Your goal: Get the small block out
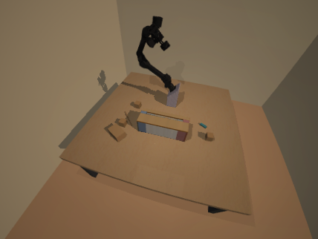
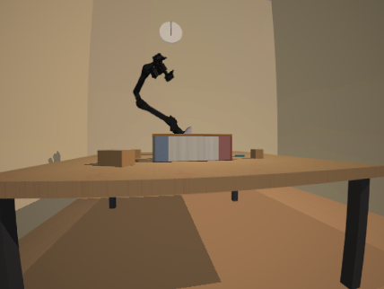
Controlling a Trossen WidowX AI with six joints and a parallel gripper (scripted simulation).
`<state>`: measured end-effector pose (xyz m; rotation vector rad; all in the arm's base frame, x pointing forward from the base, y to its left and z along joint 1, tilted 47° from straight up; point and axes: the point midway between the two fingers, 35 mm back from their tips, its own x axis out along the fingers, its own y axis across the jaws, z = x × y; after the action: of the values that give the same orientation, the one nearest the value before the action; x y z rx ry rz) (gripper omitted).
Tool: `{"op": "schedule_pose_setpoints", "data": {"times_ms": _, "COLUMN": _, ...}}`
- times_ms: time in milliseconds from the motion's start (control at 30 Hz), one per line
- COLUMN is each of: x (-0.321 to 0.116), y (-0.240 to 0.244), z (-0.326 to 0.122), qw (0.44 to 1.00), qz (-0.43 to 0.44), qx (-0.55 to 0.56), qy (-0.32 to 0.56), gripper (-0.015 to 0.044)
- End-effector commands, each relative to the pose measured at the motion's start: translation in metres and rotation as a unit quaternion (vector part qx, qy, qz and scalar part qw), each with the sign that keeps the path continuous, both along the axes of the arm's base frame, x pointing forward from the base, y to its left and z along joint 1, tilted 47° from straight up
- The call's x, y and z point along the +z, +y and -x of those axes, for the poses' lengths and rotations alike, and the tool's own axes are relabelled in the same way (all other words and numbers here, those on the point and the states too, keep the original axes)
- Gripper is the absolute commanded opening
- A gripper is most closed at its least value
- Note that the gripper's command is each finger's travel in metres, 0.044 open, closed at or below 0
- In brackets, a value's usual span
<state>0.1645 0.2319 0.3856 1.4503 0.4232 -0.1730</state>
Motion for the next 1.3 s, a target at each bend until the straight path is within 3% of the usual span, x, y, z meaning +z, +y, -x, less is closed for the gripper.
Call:
{"op": "schedule_pose_setpoints", "data": {"times_ms": 0, "x": -0.002, "y": 0.001, "z": -0.001, "qw": 1.0, "qz": 0.011, "qx": 0.001, "qy": 0.0, "gripper": 0.04}}
{"op": "schedule_pose_setpoints", "data": {"times_ms": 100, "x": -0.031, "y": 0.013, "z": -0.022, "qw": 0.985, "qz": 0.171, "qx": 0.016, "qy": 0.009, "gripper": 0.04}}
{"op": "schedule_pose_setpoints", "data": {"times_ms": 233, "x": -0.083, "y": 0.019, "z": -0.06, "qw": 0.903, "qz": 0.422, "qx": 0.056, "qy": 0.058, "gripper": 0.04}}
{"op": "schedule_pose_setpoints", "data": {"times_ms": 533, "x": -0.154, "y": 0.004, "z": -0.113, "qw": 0.707, "qz": 0.671, "qx": 0.141, "qy": 0.171, "gripper": 0.04}}
{"op": "schedule_pose_setpoints", "data": {"times_ms": 900, "x": -0.237, "y": -0.049, "z": -0.163, "qw": 0.409, "qz": 0.798, "qx": 0.292, "qy": 0.334, "gripper": 0.04}}
{"op": "schedule_pose_setpoints", "data": {"times_ms": 1067, "x": -0.278, "y": -0.08, "z": -0.176, "qw": 0.251, "qz": 0.79, "qx": 0.389, "qy": 0.402, "gripper": 0.04}}
{"op": "schedule_pose_setpoints", "data": {"times_ms": 1267, "x": -0.326, "y": -0.121, "z": -0.182, "qw": 0.067, "qz": 0.721, "qx": 0.516, "qy": 0.458, "gripper": 0.04}}
